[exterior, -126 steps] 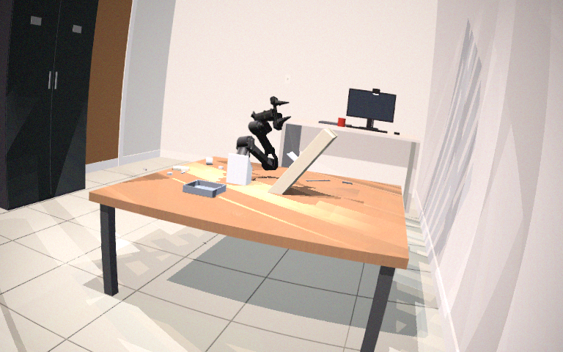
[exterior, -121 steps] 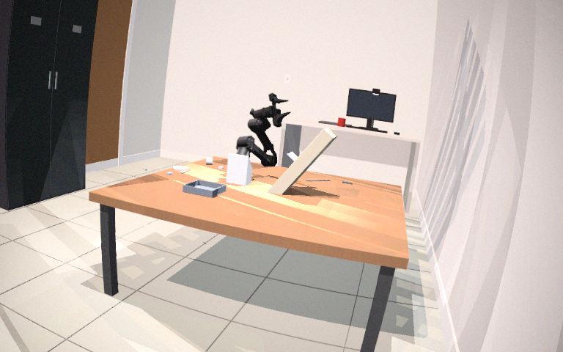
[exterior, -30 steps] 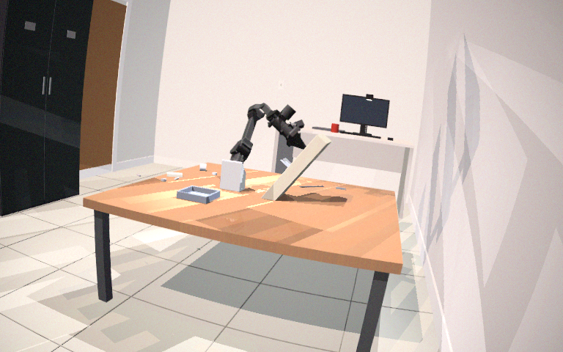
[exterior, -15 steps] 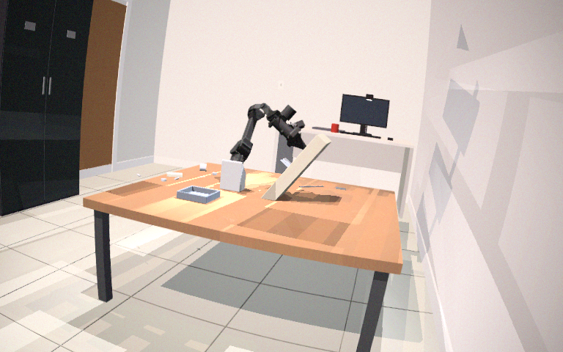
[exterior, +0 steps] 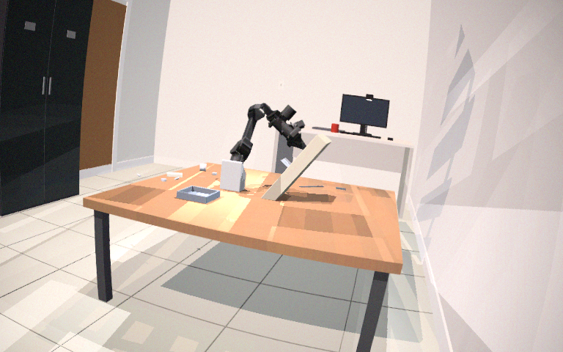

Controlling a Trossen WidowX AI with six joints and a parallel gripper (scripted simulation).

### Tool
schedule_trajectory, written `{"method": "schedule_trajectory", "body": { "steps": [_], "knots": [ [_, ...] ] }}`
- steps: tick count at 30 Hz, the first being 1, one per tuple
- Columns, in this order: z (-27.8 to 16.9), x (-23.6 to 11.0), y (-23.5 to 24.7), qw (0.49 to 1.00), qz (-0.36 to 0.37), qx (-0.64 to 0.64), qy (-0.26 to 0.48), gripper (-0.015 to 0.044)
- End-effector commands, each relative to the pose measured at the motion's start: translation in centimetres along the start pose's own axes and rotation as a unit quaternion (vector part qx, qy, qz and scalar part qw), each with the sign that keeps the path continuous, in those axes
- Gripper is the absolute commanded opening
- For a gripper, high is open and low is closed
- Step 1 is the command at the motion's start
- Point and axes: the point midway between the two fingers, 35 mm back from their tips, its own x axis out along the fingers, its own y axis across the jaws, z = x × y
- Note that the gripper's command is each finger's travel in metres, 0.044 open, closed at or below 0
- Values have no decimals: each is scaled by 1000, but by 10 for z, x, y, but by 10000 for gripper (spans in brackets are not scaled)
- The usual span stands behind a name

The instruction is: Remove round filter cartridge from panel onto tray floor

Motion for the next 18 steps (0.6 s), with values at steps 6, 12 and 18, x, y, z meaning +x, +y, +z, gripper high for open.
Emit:
{"method": "schedule_trajectory", "body": {
  "steps": [6, 12, 18],
  "knots": [
    [0, 3, -1, 1000, -3, 1, 0, 117],
    [0, 4, -1, 1000, -3, 1, 0, 117],
    [0, 11, -1, 1000, -3, 1, 0, 117]
  ]
}}
